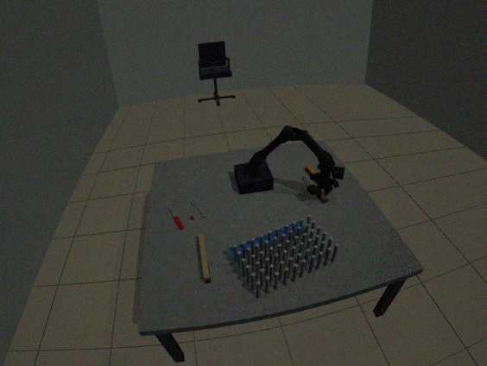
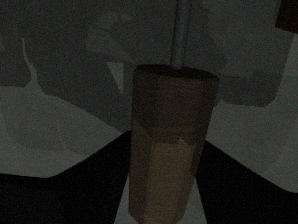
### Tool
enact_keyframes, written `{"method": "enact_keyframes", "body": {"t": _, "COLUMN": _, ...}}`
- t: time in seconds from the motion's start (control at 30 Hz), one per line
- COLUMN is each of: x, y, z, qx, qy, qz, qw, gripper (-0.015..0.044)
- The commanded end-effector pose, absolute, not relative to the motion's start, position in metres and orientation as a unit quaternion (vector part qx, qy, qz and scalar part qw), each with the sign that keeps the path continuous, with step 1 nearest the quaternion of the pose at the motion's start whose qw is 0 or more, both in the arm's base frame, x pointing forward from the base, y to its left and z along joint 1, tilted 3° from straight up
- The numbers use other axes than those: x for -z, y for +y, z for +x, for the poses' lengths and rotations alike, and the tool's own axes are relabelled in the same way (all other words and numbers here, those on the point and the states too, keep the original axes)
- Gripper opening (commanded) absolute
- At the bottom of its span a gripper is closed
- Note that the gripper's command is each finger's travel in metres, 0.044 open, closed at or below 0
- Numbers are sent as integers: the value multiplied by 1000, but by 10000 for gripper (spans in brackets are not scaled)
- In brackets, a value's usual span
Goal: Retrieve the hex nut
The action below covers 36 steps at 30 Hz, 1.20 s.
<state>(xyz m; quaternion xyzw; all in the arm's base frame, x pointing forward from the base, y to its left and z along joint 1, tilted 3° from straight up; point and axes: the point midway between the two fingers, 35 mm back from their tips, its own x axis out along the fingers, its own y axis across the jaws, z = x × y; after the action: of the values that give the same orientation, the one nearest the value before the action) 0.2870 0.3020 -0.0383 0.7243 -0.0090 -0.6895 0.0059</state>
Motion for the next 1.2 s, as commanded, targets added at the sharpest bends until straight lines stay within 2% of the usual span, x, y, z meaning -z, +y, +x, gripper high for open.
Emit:
{"method": "enact_keyframes", "body": {"t": 0.0, "x": 45, "y": 302, "z": 288, "qx": 689, "qy": -9, "qz": 724, "qw": 6, "gripper": 0}}
{"method": "enact_keyframes", "body": {"t": 0.7, "x": 45, "y": 302, "z": 288, "qx": 689, "qy": -9, "qz": 724, "qw": 6, "gripper": 0}}
{"method": "enact_keyframes", "body": {"t": 1.17, "x": 38, "y": 302, "z": 287, "qx": 689, "qy": -9, "qz": 724, "qw": 6, "gripper": 368}}
